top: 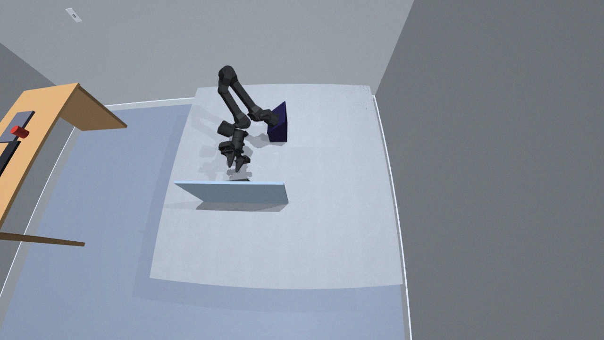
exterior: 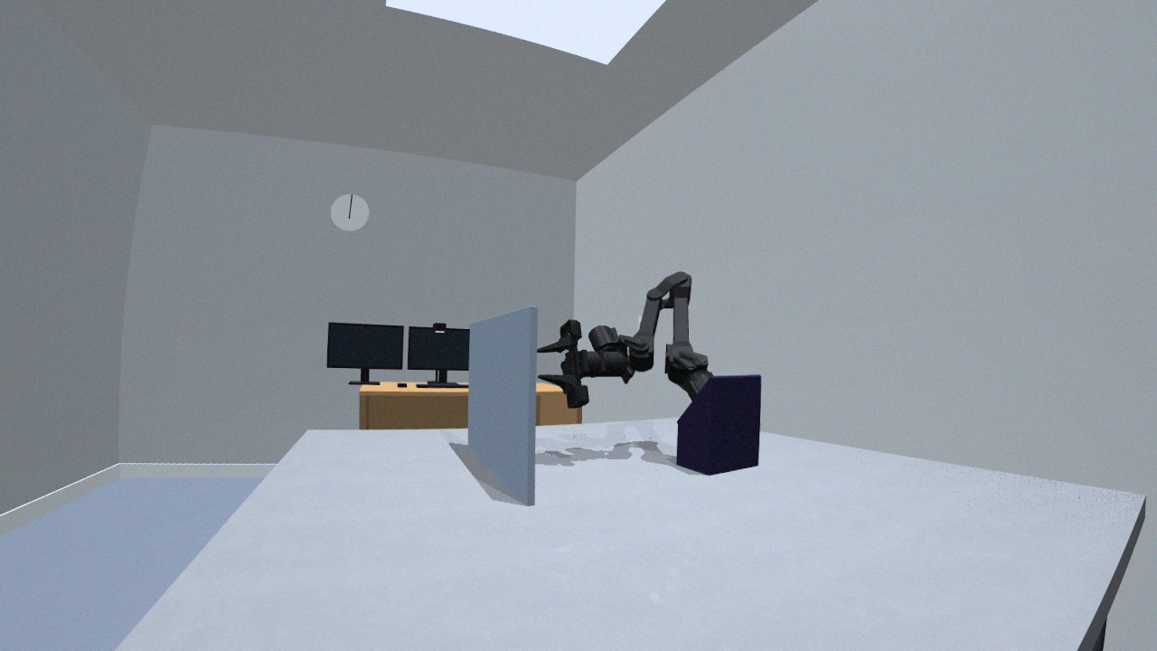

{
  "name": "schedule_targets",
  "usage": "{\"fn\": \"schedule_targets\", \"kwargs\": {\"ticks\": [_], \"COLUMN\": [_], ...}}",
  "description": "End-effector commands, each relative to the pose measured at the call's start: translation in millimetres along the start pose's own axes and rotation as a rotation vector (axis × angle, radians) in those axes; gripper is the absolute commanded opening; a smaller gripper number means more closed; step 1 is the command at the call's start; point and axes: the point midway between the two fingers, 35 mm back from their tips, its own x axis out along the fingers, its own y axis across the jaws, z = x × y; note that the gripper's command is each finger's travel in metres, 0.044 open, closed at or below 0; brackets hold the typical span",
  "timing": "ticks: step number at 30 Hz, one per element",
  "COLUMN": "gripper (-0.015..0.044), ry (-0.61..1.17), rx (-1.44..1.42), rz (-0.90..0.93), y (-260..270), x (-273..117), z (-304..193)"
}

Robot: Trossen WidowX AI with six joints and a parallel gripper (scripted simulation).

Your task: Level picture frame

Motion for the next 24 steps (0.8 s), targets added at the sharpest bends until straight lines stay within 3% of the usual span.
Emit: {"fn": "schedule_targets", "kwargs": {"ticks": [1,24], "gripper": [0.026,0.026], "ry": [0.0,0.0], "rx": [-0.004,-0.004], "rz": [0.003,0.004], "y": [-2.6,-3.1], "x": [27.0,36.3], "z": [-5.1,-6.0]}}
